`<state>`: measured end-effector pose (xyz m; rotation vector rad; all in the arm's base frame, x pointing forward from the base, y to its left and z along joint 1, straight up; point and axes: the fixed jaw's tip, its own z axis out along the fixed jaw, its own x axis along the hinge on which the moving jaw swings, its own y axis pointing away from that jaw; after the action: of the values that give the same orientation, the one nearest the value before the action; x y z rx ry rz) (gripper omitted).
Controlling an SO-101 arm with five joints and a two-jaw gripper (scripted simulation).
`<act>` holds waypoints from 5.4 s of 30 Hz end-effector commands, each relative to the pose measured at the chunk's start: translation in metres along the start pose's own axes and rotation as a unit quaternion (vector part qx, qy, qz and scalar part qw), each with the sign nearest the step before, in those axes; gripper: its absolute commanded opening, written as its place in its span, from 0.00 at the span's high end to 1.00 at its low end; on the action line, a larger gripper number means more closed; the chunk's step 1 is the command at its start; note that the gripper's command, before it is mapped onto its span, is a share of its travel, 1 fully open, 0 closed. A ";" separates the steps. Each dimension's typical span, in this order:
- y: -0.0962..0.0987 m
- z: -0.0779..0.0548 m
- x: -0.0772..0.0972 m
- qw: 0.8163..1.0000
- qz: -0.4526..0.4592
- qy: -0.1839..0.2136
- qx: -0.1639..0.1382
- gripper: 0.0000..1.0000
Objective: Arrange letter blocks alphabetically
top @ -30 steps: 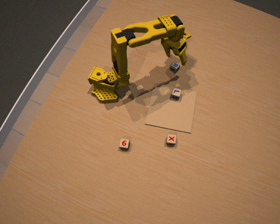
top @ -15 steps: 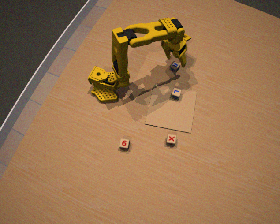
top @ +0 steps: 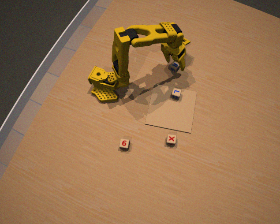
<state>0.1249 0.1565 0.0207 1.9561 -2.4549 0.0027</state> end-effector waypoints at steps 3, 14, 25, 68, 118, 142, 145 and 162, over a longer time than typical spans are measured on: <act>-0.003 -0.004 -0.007 1.000 0.000 -0.027 0.013 0.68; -0.003 -0.002 -0.007 1.000 0.000 -0.027 0.013 0.68; -0.004 -0.002 -0.007 1.000 0.000 -0.026 0.013 0.71; -0.014 -0.002 -0.007 1.000 0.000 -0.026 0.014 0.89; -0.011 -0.052 -0.004 1.000 0.000 -0.026 0.014 1.00; -0.071 -0.048 0.067 0.995 -0.093 -0.015 0.025 1.00; -0.078 -0.048 0.084 0.993 -0.111 -0.013 0.026 1.00; -0.089 -0.045 0.124 0.988 -0.154 -0.006 0.028 1.00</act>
<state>0.1780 0.0192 0.0577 2.2998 -2.1308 -0.0058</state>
